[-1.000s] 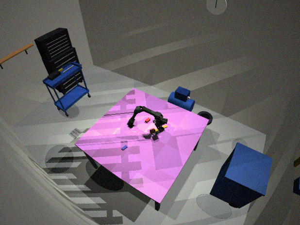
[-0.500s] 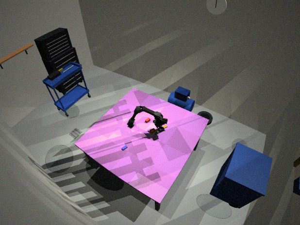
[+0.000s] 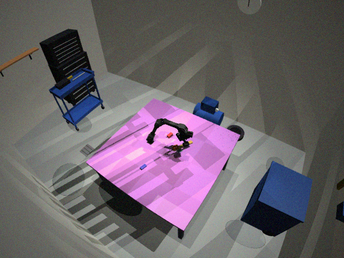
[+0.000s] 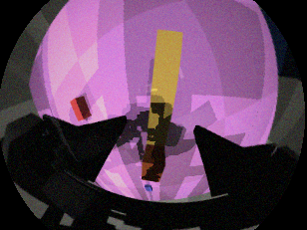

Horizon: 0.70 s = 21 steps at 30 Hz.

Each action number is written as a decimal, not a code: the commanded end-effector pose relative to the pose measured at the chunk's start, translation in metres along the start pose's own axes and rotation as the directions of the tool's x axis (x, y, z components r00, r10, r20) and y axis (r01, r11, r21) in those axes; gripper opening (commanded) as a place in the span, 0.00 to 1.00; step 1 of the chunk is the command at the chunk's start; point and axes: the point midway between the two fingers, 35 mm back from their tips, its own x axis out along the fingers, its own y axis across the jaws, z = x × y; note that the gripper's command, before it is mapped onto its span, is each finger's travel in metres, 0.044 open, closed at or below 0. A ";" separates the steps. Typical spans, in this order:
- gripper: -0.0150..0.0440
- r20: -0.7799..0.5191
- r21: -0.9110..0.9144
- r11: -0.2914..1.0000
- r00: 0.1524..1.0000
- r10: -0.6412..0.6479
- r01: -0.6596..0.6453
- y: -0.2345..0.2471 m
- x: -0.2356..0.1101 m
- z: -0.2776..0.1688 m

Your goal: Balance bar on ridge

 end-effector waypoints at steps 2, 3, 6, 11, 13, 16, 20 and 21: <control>1.00 0.029 0.001 1.000 0.999 -0.030 0.030 0.001 -0.060 -0.001; 1.00 0.031 0.001 0.999 0.999 -0.032 0.032 0.002 -0.066 -0.002; 1.00 0.032 0.001 0.999 0.999 -0.033 0.033 0.002 -0.068 -0.002; 1.00 0.032 0.001 0.999 0.999 -0.033 0.033 0.002 -0.068 -0.002; 1.00 0.032 0.001 0.999 0.999 -0.033 0.033 0.002 -0.068 -0.002; 1.00 0.032 0.001 0.999 0.999 -0.033 0.033 0.002 -0.068 -0.002; 1.00 0.032 0.001 0.999 0.999 -0.033 0.033 0.002 -0.068 -0.002; 1.00 0.032 0.001 0.999 0.999 -0.033 0.033 0.002 -0.068 -0.002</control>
